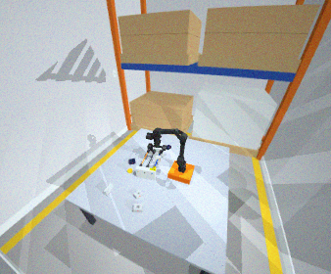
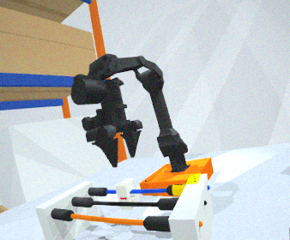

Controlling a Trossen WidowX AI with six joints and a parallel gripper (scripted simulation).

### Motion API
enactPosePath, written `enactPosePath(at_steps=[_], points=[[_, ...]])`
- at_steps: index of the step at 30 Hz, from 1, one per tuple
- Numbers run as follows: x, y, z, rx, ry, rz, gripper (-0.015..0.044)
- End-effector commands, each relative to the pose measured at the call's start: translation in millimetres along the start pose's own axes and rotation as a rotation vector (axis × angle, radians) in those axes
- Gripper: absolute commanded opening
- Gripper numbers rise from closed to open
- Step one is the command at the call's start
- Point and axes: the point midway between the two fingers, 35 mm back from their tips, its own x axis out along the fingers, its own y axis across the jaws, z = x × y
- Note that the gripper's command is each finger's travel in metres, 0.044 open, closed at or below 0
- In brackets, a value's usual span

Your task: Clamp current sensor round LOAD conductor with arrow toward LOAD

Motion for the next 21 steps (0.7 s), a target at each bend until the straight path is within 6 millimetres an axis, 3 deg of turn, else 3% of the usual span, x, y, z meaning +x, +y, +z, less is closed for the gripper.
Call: enactPosePath(at_steps=[1,9,15,21], points=[[-0.6,0.1,0.5,0.004,-0.003,0.0,0.044],[2.6,-3.5,-5.6,-0.021,-0.022,-0.012,0.044],[22.6,-38.0,-44.4,-0.216,-0.239,-0.077,0.044],[36.5,-71.3,-65.2,-0.431,-0.489,-0.046,0.044]])
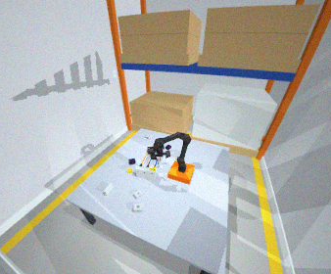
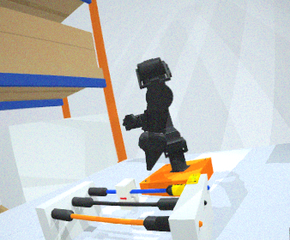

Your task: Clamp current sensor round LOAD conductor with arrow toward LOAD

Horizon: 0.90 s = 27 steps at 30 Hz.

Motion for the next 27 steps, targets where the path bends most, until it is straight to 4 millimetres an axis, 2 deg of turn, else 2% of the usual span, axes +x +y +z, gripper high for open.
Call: enactPosePath(at_steps=[1,8,15,16,27], points=[[6.6,-18.4,-19.3,-0.135,-0.189,0.03,0.044],[11.0,-38.3,-37.1,-0.354,-0.508,0.205,0.044],[10.3,-46.2,-47.0,-0.535,-0.769,0.476,0.044],[9.1,-42.6,-44.0,-0.461,-0.656,0.35,0.044],[9.1,-42.6,-44.0,-0.461,-0.656,0.35,0.044]])
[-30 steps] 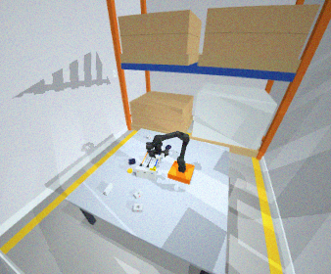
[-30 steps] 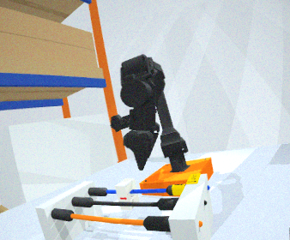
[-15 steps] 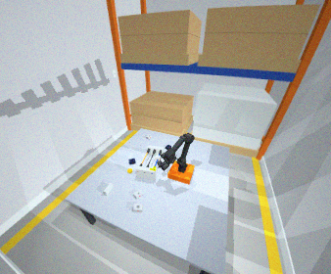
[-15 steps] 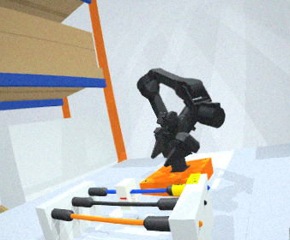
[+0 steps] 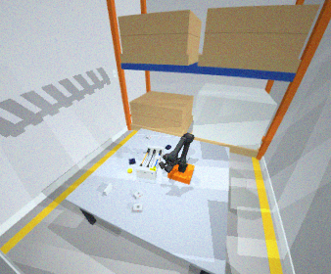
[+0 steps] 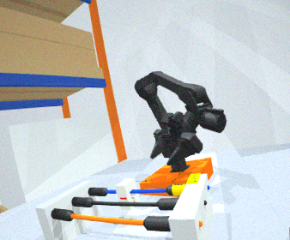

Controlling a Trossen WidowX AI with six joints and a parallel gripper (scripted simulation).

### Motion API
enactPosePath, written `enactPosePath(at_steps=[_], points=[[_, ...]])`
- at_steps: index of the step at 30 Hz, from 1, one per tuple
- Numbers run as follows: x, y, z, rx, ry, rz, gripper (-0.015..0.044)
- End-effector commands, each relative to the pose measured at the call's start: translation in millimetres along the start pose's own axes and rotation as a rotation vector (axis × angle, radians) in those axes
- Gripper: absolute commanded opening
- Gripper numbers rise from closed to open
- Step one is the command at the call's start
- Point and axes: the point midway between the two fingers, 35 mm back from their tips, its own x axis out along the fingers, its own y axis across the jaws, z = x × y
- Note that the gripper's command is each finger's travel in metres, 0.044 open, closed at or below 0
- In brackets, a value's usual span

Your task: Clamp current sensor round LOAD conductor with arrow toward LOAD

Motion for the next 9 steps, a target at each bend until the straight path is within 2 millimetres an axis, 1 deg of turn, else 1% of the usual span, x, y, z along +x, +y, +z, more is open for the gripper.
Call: enactPosePath(at_steps=[1,5,8,9], points=[[-0.6,0.9,0.6,-0.001,0.001,0.002,0.044],[0.4,1.0,1.5,0.014,0.031,-0.025,0.044],[4.8,2.5,6.4,0.084,0.163,-0.129,0.044],[2.8,-0.9,0.7,0.026,0.068,-0.061,0.044]])
